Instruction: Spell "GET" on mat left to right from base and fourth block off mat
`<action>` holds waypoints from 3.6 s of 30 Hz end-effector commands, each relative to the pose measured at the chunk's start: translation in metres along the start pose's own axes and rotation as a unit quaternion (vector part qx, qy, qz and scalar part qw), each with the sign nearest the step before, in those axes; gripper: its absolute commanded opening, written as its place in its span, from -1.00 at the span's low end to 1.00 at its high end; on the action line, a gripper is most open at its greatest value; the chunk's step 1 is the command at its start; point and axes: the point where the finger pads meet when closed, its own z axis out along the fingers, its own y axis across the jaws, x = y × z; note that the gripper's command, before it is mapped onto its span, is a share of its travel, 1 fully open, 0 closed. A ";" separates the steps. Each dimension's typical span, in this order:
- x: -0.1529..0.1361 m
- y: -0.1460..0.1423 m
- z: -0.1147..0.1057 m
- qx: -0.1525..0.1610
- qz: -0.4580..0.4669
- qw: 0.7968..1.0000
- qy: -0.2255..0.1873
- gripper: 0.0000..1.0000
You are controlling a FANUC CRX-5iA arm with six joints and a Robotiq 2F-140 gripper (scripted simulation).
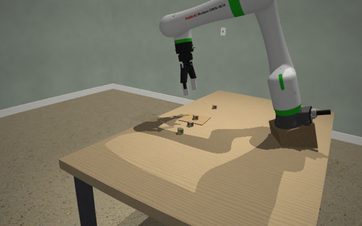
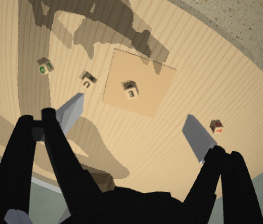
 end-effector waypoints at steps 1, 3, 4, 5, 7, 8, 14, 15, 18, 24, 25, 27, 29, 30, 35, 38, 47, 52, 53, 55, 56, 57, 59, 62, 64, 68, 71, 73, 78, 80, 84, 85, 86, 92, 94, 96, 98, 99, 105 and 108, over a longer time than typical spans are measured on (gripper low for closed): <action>-0.004 -0.005 0.016 0.027 -0.053 0.998 0.035 1.00; -0.005 -0.006 0.020 0.033 -0.070 0.996 0.047 1.00; -0.006 -0.007 0.023 0.037 -0.079 0.995 0.055 1.00; -0.007 -0.008 0.026 0.040 -0.090 0.993 0.063 1.00; -0.008 -0.010 0.032 0.046 -0.110 0.990 0.080 1.00; -0.009 -0.011 0.035 0.048 -0.120 0.988 0.089 1.00; -0.014 -0.013 0.051 0.053 -0.175 0.972 0.144 1.00; -0.014 -0.013 0.052 0.053 -0.176 0.972 0.146 1.00; -0.014 -0.013 0.052 0.053 -0.176 0.972 0.146 1.00; -0.020 -0.012 0.066 0.042 -0.225 0.952 0.202 1.00; -0.022 -0.011 0.069 0.036 -0.236 0.946 0.217 1.00; -0.024 -0.010 0.072 0.030 -0.246 0.941 0.229 1.00; -0.027 -0.008 0.077 0.019 -0.260 0.933 0.248 1.00; -0.028 -0.007 0.078 0.015 -0.265 0.930 0.254 1.00; -0.030 -0.005 0.081 0.007 -0.272 0.925 0.264 1.00; -0.030 -0.005 0.081 0.006 -0.274 0.924 0.266 1.00; -0.030 -0.005 0.081 0.006 -0.274 0.924 0.266 1.00; -0.030 -0.005 0.081 0.006 -0.274 0.924 0.266 1.00; -0.030 -0.005 0.081 0.006 -0.274 0.924 0.266 1.00; -0.030 -0.005 0.081 0.006 -0.274 0.924 0.266 1.00; -0.030 -0.005 0.081 0.006 -0.274 0.924 0.266 1.00; -0.030 -0.005 0.081 0.006 -0.274 0.924 0.266 1.00; -0.030 -0.005 0.081 0.006 -0.274 0.924 0.266 1.00; -0.030 -0.005 0.081 0.006 -0.274 0.924 0.266 1.00; -0.030 -0.005 0.081 0.006 -0.274 0.924 0.266 1.00; -0.030 -0.005 0.081 0.006 -0.274 0.924 0.266 1.00; -0.030 -0.005 0.081 0.006 -0.274 0.924 0.266 1.00; -0.030 -0.005 0.081 0.006 -0.274 0.924 0.266 1.00; -0.030 -0.005 0.081 0.006 -0.274 0.924 0.266 1.00; -0.030 -0.005 0.081 0.006 -0.274 0.924 0.266 1.00; -0.030 -0.005 0.081 0.006 -0.274 0.924 0.266 1.00; -0.030 -0.005 0.081 0.006 -0.274 0.924 0.266 1.00; -0.030 -0.004 0.081 0.006 -0.274 0.924 0.266 1.00; -0.031 0.060 0.075 0.003 -0.272 0.929 0.252 1.00; -0.033 0.083 0.072 0.003 -0.272 0.930 0.249 1.00; -0.037 0.105 0.070 0.003 -0.271 0.930 0.248 1.00; -0.037 0.108 0.069 0.003 -0.271 0.930 0.248 1.00; -0.043 0.134 0.066 0.004 -0.271 0.930 0.248 1.00; -0.062 0.192 0.060 0.006 -0.272 0.929 0.252 1.00; -0.075 0.221 0.056 0.006 -0.273 0.927 0.257 1.00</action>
